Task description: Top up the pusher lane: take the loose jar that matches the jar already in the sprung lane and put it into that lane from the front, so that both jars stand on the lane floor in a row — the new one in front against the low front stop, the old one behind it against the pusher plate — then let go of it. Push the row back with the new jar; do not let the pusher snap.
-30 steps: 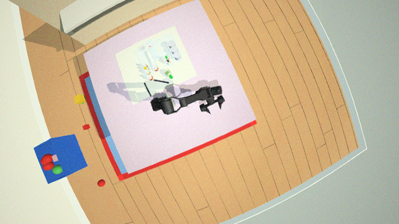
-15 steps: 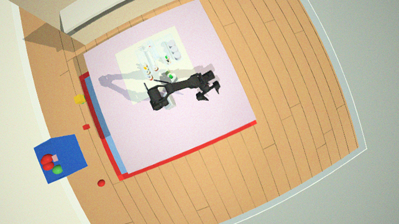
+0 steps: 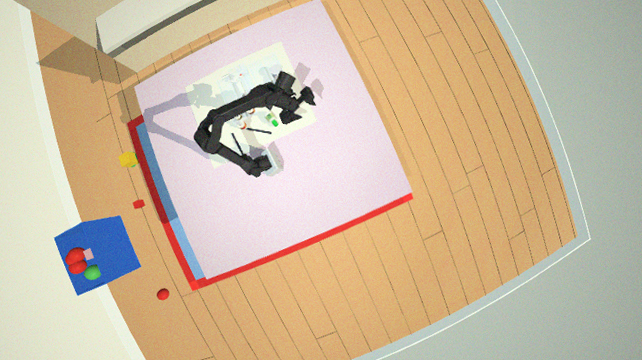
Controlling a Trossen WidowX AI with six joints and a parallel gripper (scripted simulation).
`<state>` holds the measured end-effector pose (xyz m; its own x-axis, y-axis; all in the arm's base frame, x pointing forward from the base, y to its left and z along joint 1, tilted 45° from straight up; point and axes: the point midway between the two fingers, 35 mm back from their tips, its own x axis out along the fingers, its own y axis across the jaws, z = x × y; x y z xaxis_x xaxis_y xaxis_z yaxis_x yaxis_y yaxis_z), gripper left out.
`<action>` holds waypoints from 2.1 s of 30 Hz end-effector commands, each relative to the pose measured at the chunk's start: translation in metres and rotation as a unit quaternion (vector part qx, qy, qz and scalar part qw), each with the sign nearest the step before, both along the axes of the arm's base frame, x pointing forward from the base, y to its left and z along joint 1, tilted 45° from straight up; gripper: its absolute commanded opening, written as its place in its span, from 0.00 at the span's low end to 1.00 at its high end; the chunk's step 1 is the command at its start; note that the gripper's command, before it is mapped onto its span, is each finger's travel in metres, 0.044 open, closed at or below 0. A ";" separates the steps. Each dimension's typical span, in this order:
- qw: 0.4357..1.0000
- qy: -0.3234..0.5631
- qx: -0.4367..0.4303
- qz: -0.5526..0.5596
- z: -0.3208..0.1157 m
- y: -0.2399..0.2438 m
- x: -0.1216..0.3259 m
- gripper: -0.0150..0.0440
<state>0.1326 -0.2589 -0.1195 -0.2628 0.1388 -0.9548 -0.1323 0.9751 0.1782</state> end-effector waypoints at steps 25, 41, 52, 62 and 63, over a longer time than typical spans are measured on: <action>0.945 -0.070 0.295 -0.122 0.170 0.295 0.140 1.00; 0.945 -0.070 0.295 -0.122 0.135 0.328 0.138 1.00; 0.945 -0.070 0.295 -0.122 0.123 0.339 0.138 1.00; 0.945 -0.070 0.296 -0.122 0.112 0.351 0.137 1.00; 0.945 -0.070 0.296 -0.122 0.112 0.351 0.137 1.00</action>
